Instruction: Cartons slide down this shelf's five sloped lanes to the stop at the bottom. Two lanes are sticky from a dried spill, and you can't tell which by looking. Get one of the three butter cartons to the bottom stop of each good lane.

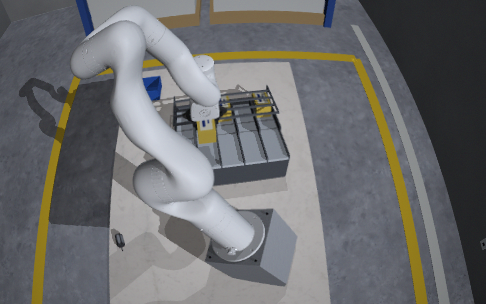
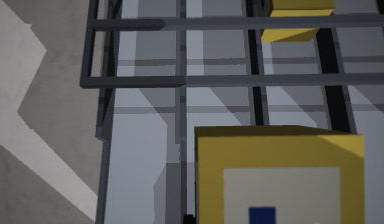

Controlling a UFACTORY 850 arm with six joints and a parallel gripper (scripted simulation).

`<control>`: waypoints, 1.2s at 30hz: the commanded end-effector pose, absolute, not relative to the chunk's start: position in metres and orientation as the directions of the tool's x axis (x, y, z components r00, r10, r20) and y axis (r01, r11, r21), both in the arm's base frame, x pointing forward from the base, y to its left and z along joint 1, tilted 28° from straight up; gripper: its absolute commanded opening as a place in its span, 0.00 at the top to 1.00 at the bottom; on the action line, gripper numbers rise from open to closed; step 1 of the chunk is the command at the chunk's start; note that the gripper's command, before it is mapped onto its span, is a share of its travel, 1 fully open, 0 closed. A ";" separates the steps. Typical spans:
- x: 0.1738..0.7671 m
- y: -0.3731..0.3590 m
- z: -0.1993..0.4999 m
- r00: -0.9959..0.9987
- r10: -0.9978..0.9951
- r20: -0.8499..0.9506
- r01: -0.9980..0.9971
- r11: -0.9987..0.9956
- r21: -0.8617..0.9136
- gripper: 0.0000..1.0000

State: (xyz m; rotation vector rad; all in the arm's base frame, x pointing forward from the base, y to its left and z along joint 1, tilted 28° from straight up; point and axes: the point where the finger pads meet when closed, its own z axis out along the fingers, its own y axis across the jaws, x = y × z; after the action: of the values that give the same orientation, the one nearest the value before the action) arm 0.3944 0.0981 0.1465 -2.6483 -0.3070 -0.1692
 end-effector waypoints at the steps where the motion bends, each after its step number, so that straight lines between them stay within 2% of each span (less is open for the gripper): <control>1: 0.396 0.111 0.120 0.967 0.186 0.172 0.244 -0.867 -0.435 1.00; 17: 0.396 0.111 0.120 0.967 0.186 0.172 0.244 -0.867 -0.435 1.00; 18: 0.397 0.116 0.111 0.970 0.230 0.083 0.243 -0.867 -0.434 1.00; 34: 0.397 0.116 0.111 0.970 0.230 0.083 0.243 -0.867 -0.434 1.00; 35: 0.397 0.116 0.111 0.962 0.273 -0.004 0.244 -0.866 -0.436 1.00; 36: 0.397 0.116 0.111 0.962 0.273 -0.004 0.244 -0.866 -0.436 1.00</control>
State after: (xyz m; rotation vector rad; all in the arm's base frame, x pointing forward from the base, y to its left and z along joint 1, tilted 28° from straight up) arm 0.3962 0.1161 0.1107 -2.6624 -0.3373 -0.0401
